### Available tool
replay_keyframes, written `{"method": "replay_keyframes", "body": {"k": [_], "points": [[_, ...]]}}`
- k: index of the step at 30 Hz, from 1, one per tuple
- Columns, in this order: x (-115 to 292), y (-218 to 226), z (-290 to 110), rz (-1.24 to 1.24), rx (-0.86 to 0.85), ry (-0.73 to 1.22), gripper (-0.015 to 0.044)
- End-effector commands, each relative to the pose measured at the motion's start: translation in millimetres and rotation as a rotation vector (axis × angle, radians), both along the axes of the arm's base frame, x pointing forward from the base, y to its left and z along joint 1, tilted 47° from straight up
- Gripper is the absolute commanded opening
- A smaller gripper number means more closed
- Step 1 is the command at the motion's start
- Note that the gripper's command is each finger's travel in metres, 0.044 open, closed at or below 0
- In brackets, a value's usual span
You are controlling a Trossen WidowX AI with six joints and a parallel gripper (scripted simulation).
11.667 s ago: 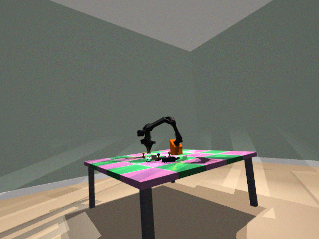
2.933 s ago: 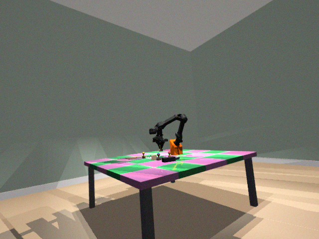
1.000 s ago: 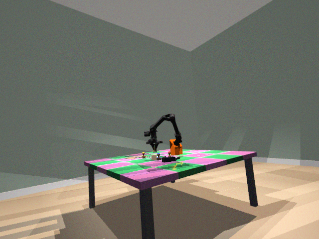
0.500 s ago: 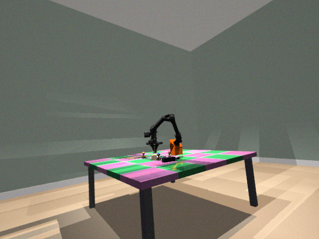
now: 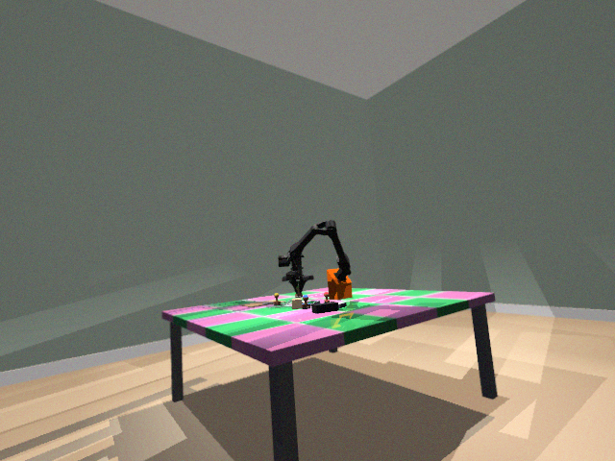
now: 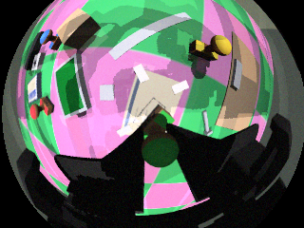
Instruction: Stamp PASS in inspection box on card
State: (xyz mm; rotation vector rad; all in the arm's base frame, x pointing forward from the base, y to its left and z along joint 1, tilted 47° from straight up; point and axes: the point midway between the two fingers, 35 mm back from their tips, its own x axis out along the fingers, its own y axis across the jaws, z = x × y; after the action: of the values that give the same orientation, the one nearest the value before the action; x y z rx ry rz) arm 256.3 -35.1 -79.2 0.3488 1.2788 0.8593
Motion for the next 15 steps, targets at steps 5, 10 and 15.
{"method": "replay_keyframes", "body": {"k": [5,10,15], "points": [[-0.7,4.0,-3.4,-0.006,0.005,0.003,0.0],[-0.8,6.5,-5.6,-0.006,0.005,0.002,0.0],[-0.9,9.1,-7.8,-0.006,0.006,0.002,0.0]]}}
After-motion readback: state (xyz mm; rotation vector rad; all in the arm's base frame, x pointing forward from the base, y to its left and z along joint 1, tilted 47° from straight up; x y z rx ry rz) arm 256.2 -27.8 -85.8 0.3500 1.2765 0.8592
